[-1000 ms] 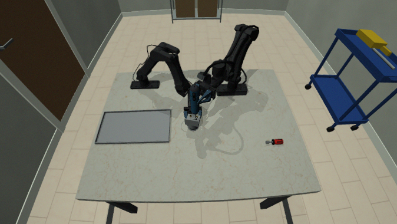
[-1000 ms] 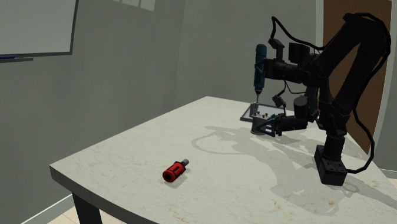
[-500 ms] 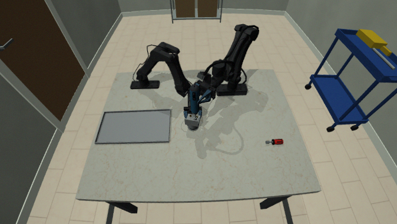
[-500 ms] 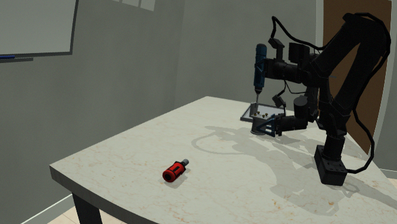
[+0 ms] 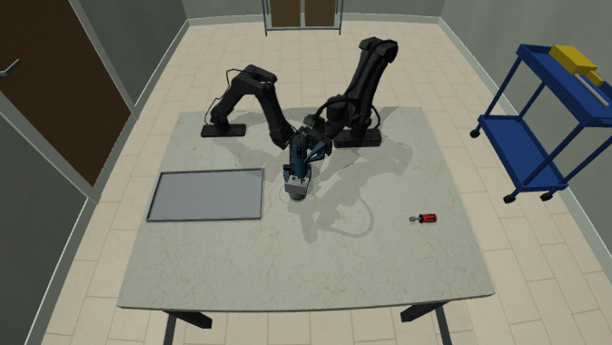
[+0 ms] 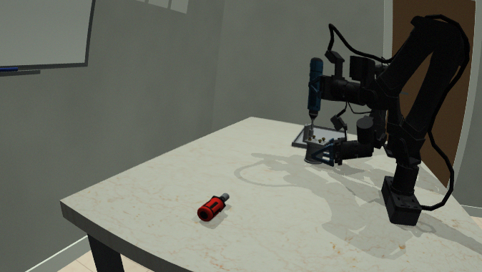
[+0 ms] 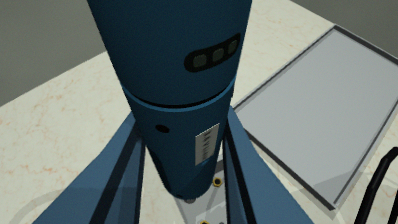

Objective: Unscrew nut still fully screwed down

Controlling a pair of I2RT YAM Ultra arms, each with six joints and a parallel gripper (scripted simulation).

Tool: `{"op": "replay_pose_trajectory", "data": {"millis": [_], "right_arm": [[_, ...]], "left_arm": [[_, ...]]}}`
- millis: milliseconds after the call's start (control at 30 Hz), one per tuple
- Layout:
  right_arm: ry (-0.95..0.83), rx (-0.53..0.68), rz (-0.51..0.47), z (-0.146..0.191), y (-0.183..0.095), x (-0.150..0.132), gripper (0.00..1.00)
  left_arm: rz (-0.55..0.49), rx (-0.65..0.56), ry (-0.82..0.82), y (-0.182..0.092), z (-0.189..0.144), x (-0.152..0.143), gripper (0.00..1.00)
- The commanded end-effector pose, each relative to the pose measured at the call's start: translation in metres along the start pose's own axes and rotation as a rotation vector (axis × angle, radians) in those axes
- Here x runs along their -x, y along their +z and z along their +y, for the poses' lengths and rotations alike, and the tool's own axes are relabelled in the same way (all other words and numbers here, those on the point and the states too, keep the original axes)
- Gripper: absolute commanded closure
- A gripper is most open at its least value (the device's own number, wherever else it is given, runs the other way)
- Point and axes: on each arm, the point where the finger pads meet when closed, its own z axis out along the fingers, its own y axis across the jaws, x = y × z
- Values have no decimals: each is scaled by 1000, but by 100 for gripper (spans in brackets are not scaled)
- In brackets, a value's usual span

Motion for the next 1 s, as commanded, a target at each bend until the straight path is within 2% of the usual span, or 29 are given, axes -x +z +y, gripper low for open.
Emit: {"op": "replay_pose_trajectory", "data": {"millis": [0, 33, 100, 133, 233, 433, 467, 500, 733, 967], "right_arm": [[40, 4, -23, 7, 3, 16, 41], [40, 4, -23, 7, 3, 16, 41], [40, 4, -23, 7, 3, 16, 41], [40, 4, -23, 7, 3, 16, 41], [40, 4, -23, 7, 3, 16, 41], [40, 4, -23, 7, 3, 16, 41], [40, 4, -23, 7, 3, 16, 41], [40, 4, -23, 7, 3, 16, 41], [40, 4, -23, 7, 3, 16, 41], [40, 4, -23, 7, 3, 16, 41]], "left_arm": [[-173, 2, -10, -2, 2, 51, 58], [-173, 2, -10, -2, 2, 51, 58], [-115, 1, -10, 0, 2, 27, 58], [-114, 1, -10, 0, 2, 26, 58], [-138, 1, -10, 0, 2, 33, 58], [-126, 2, -10, 0, 2, 25, 58], [-159, 1, -10, 1, 2, 38, 58], [-163, 1, -10, 1, 2, 40, 58], [-131, 2, -10, 2, 2, 26, 58], [-137, 2, -10, -1, 2, 26, 58]]}}
